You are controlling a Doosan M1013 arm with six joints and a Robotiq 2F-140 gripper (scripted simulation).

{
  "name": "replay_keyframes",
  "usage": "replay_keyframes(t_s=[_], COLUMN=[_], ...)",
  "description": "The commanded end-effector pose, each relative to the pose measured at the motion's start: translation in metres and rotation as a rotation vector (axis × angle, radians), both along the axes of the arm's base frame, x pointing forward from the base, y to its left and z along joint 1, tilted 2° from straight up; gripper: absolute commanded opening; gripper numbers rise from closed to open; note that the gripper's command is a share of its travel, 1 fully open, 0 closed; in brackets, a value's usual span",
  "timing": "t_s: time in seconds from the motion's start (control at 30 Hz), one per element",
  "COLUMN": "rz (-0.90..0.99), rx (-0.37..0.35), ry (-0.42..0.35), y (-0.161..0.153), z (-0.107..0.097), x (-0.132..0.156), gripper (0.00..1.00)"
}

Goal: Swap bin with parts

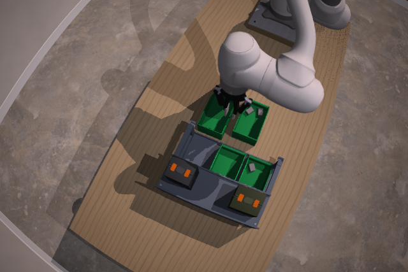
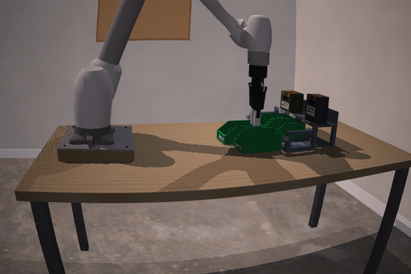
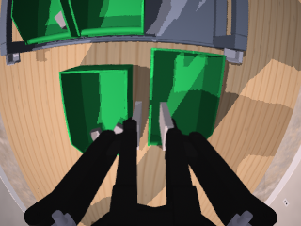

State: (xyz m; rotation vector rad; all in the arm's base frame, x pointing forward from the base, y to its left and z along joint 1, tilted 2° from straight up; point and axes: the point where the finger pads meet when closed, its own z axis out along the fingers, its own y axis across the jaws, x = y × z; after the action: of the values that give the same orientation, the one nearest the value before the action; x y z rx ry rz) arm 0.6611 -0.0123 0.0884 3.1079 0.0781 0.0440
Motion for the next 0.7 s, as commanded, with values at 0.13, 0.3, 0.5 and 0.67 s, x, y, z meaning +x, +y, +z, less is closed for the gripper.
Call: replay_keyframes(t_s=[0.13, 0.3, 0.5, 0.67], rz=[0.0, 0.0, 0.0, 0.0], rx=[0.0, 0.0, 0.0, 0.0], ry=[0.0, 0.0, 0.0, 0.0], y=[0.0, 0.0, 0.0, 0.0], z=[0.0, -0.002, -0.007, -0.012], x=[0.0, 0.0, 0.0, 0.0], gripper=[0.24, 0.24, 0.24, 0.24])
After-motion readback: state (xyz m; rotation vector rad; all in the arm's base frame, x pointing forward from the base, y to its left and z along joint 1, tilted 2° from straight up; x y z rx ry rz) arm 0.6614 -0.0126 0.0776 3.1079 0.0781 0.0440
